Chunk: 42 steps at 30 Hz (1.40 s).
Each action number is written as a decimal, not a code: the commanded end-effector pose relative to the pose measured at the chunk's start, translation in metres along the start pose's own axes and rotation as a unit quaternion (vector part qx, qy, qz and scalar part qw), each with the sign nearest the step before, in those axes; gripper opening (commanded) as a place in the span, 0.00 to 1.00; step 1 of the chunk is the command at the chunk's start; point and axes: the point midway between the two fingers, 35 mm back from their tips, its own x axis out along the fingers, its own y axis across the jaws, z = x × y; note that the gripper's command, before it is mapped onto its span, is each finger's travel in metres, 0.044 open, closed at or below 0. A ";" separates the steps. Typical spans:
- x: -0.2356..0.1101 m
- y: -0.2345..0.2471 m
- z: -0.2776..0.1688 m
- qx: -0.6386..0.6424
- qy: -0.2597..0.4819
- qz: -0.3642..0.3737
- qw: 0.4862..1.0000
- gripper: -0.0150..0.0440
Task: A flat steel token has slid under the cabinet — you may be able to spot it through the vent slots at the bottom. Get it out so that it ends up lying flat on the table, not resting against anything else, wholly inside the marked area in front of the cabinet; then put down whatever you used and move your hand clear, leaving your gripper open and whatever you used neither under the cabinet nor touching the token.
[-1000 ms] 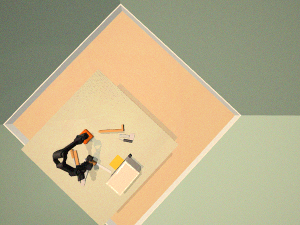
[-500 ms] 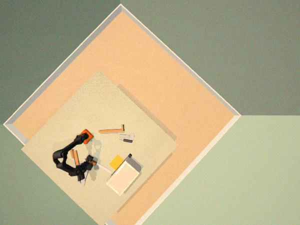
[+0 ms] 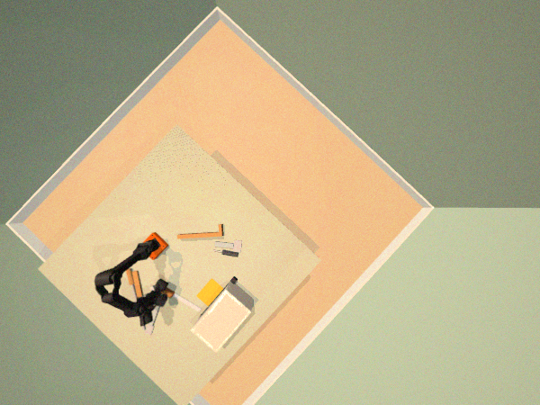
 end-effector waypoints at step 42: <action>-0.001 -0.001 0.033 -0.030 0.007 -0.001 1.000 0.25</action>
